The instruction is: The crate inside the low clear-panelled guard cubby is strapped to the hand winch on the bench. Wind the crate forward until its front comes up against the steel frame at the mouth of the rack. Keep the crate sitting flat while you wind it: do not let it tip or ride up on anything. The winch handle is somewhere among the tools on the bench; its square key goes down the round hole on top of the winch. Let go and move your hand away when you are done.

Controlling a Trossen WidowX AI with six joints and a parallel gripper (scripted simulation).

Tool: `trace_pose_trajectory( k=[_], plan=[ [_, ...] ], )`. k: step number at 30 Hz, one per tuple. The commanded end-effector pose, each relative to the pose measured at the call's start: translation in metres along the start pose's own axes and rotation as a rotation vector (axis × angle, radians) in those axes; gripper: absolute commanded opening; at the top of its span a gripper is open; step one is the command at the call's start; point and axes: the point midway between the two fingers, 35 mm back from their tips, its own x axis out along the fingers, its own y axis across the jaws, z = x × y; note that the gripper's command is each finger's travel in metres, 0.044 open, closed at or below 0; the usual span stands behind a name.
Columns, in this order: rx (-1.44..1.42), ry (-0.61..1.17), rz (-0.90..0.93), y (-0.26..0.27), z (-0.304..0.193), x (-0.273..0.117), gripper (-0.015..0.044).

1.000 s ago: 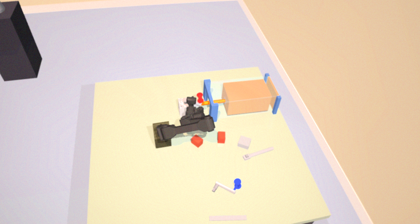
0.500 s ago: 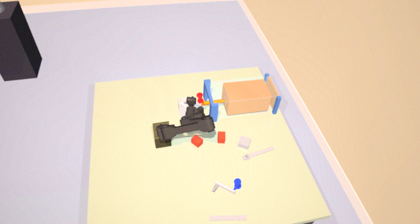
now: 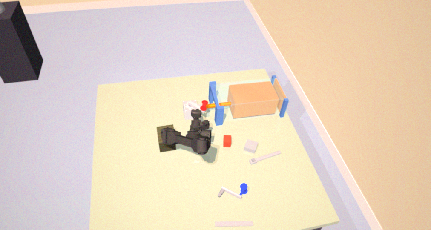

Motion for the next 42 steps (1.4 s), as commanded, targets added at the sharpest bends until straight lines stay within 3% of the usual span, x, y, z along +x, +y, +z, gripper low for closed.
trace_pose_trajectory(
  k=[1,10,22,41,42],
  plan=[
    [0.008,-0.001,0.016,0.004,-0.012,-0.026,0.024],
    [0.005,0.005,0.008,0.011,-0.009,-0.025,0.024],
    [0.006,-0.006,0.015,0.103,-0.007,-0.023,0.024],
    [-0.01,-0.006,0.022,0.102,-0.004,-0.023,0.024],
    [-0.018,-0.002,0.016,0.102,-0.003,-0.022,0.0266]
  ],
)
